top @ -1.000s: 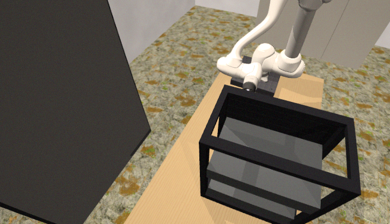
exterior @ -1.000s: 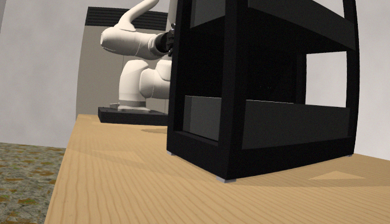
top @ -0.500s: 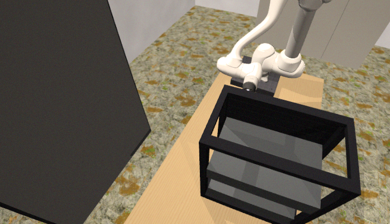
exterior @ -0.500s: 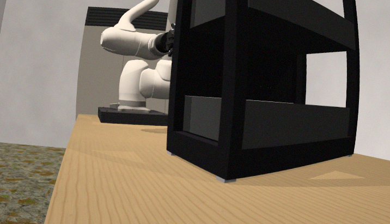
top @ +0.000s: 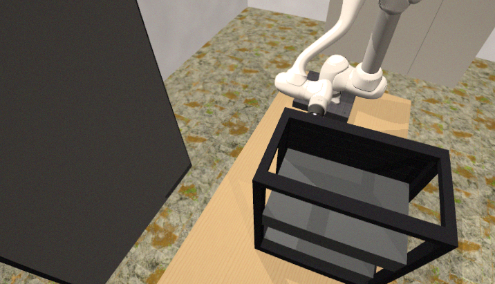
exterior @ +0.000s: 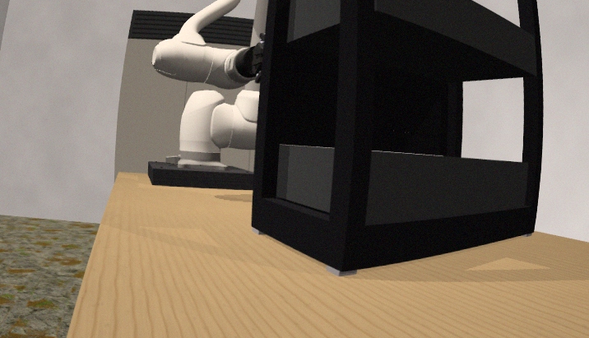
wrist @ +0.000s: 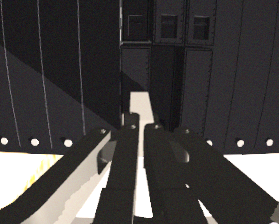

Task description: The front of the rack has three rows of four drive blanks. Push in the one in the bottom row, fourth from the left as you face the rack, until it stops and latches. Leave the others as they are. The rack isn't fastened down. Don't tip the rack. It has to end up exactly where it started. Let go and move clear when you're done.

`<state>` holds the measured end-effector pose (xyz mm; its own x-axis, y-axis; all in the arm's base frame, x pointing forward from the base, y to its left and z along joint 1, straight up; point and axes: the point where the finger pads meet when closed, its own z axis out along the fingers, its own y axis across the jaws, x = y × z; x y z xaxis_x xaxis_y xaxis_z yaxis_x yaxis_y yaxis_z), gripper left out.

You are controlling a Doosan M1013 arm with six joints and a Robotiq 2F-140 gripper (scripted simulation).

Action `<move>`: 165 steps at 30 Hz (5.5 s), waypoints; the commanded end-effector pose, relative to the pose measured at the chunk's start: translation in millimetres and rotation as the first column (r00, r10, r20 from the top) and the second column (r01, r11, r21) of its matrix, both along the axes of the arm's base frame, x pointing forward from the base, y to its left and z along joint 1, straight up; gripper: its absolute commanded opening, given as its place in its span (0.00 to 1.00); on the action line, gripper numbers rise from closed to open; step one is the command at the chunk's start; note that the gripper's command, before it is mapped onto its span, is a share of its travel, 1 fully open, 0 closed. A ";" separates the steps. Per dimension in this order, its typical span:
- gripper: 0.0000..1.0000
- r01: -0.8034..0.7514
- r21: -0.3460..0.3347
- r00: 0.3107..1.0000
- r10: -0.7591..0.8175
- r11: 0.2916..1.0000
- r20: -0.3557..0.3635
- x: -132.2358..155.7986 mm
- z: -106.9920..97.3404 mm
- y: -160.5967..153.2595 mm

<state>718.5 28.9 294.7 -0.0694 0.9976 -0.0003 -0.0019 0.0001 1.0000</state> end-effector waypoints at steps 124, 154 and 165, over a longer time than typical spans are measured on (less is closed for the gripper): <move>0.00 0.003 0.000 1.000 -0.003 1.000 -0.004 37.6 -6.3 1.3; 0.00 0.003 0.000 1.000 -0.003 1.000 -0.004 37.6 -6.3 1.3; 0.00 0.003 0.000 1.000 -0.003 1.000 -0.004 25.8 -6.3 0.6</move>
<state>751.9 31.5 289.0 -0.0722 0.9974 0.0011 0.0004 -0.0011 1.0000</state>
